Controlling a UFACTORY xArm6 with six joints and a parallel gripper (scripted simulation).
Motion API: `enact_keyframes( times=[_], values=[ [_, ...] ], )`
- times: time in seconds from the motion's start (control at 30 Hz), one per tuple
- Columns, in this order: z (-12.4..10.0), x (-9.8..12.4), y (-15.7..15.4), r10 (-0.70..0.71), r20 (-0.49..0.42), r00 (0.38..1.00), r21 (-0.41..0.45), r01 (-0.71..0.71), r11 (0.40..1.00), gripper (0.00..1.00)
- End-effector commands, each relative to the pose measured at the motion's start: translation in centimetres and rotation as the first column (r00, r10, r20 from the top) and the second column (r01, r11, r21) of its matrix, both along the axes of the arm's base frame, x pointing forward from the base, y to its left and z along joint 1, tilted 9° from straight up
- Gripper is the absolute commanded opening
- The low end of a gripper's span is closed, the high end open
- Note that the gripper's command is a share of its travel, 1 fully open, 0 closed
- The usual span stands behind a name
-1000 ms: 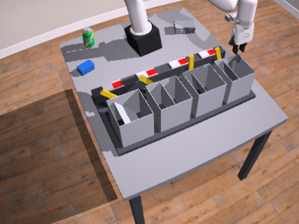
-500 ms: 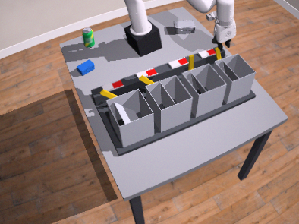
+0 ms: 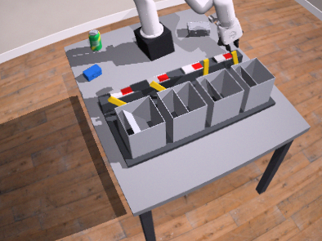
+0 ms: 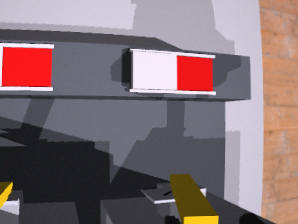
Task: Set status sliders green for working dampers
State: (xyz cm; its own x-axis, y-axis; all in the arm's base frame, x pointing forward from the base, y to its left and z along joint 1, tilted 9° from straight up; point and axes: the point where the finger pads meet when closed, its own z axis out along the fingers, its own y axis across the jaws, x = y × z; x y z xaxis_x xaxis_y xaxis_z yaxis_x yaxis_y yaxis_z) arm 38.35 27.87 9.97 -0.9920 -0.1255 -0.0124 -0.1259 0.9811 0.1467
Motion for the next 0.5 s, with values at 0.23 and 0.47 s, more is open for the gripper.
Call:
enact_keyframes(
  times=[0.23,0.47],
  values=[
    [0.16,0.06,0.09,0.002,0.005,1.0,0.009,-0.002,1.0,0.39],
    [-0.03,0.06,0.12,0.002,0.004,1.0,0.009,-0.002,1.0,0.39]
  ],
)
